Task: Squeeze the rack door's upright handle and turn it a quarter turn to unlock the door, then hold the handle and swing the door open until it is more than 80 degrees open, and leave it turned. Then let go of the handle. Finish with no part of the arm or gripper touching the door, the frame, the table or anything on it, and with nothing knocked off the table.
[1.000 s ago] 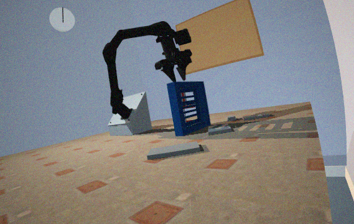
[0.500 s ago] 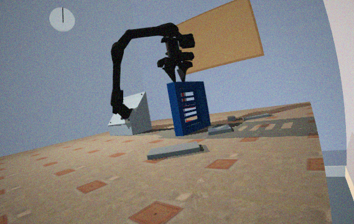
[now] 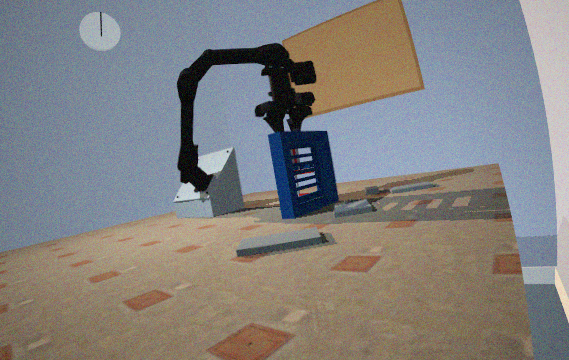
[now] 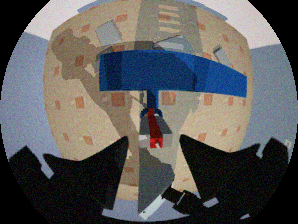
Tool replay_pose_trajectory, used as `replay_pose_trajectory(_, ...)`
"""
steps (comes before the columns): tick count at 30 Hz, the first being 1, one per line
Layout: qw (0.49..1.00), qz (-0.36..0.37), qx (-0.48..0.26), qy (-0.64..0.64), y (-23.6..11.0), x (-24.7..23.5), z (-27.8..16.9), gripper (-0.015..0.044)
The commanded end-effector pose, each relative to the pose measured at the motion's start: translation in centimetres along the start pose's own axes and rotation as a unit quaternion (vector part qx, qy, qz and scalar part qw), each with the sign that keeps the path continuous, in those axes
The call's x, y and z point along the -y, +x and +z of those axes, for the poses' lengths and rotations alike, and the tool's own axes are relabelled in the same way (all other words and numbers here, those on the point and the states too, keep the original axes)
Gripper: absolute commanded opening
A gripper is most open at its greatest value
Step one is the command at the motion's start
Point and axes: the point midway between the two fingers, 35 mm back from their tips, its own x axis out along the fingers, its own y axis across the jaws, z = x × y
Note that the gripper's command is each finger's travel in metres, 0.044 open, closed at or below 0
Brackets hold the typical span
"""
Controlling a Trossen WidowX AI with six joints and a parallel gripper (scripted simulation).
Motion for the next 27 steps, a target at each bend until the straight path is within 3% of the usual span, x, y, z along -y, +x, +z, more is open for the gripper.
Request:
replay_pose_trajectory(1,1.0,0.001,0.0,-0.002,0.7,0.0,0.1,0.0296)
replay_pose_trajectory(25,1.0,0.01,-0.011,0.0,4.3,0.2,-0.1,0.0296)
replay_pose_trajectory(27,1.0,0.01,-0.011,0.0,4.3,0.2,-0.1,0.0244)
